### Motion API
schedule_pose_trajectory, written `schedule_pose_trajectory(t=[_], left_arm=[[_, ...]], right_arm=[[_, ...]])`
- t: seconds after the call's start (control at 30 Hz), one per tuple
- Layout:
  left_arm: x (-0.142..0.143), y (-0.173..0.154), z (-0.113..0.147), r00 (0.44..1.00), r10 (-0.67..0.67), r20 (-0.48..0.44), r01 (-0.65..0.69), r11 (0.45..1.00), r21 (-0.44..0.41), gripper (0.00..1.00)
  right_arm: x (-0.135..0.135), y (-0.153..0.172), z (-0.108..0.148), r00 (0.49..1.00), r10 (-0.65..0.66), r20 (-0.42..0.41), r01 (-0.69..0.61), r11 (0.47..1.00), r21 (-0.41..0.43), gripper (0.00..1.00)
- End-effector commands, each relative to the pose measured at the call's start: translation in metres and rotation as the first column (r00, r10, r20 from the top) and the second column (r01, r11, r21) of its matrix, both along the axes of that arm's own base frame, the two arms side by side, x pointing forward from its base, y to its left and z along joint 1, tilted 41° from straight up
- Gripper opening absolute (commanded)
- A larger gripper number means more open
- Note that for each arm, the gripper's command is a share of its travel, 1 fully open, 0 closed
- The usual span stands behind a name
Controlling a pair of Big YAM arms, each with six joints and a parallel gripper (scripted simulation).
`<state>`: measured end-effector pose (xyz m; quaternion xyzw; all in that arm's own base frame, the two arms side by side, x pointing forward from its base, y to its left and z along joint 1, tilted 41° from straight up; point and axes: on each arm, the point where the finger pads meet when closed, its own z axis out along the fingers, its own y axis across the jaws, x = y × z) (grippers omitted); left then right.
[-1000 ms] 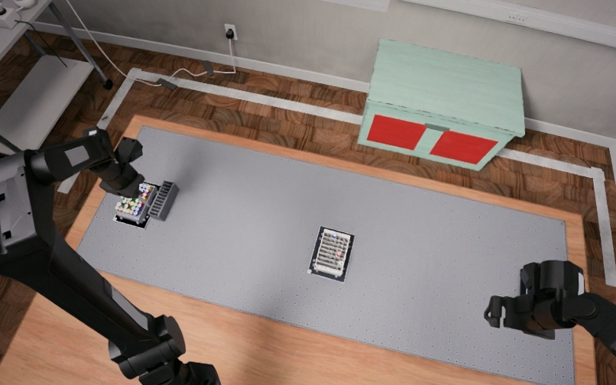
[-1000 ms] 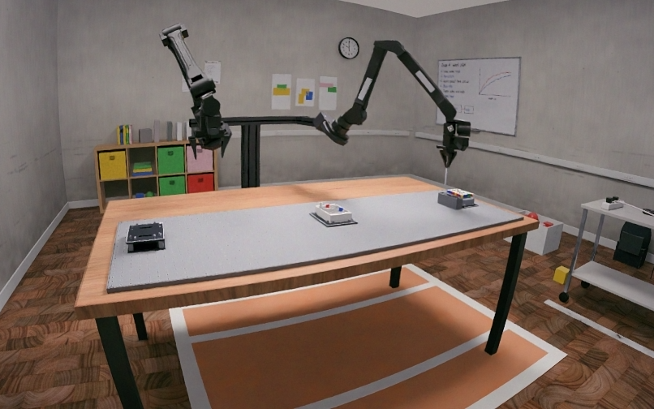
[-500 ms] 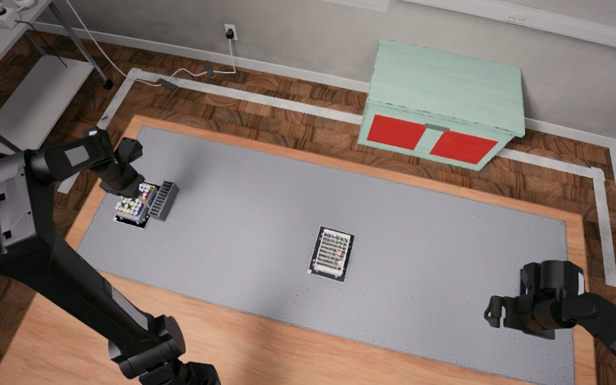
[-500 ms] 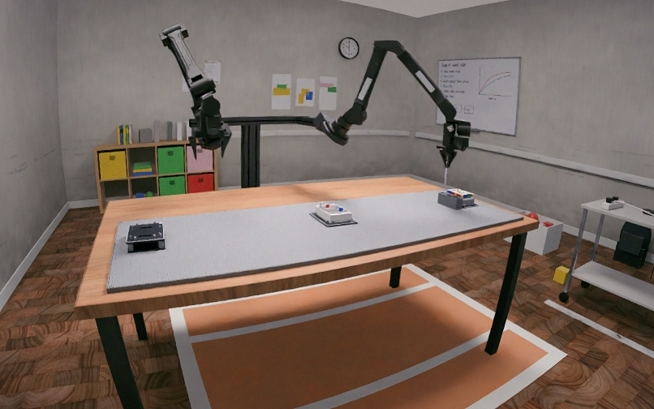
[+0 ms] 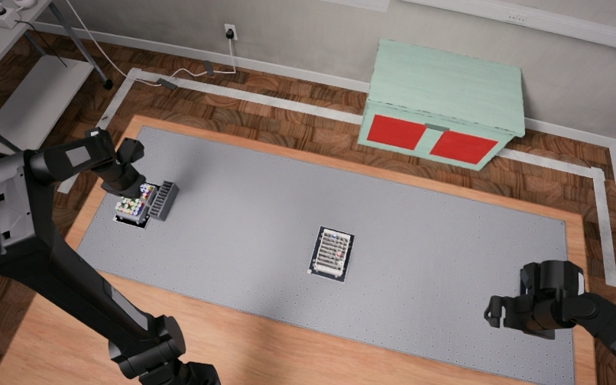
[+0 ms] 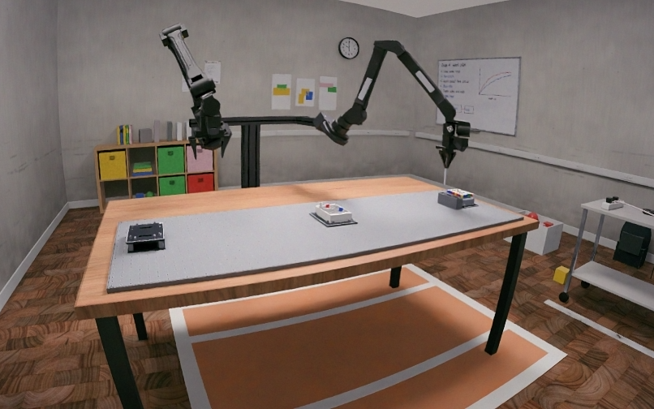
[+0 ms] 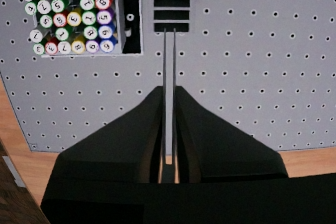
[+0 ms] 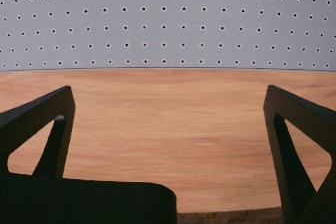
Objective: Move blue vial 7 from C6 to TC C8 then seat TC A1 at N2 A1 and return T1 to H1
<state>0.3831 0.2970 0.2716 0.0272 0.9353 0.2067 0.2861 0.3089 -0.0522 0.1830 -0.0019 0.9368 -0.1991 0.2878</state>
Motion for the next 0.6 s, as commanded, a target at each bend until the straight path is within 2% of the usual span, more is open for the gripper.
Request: schedule_pose_trajectory(t=[0.0, 0.57], left_arm=[[0.0096, -0.0028, -0.0081, 1.0, -0.007, -0.002, 0.007, 1.0, -0.008, 0.07], [0.0098, -0.0043, -0.0097, 1.0, -0.008, -0.002, 0.008, 1.0, -0.008, 0.07]], right_arm=[[0.0054, 0.0008, 0.0104, 1.0, -0.002, 0.026, 0.002, 1.0, 0.005, 1.0], [0.0054, 0.0008, 0.0104, 1.0, -0.002, 0.026, 0.002, 1.0, 0.005, 1.0]])
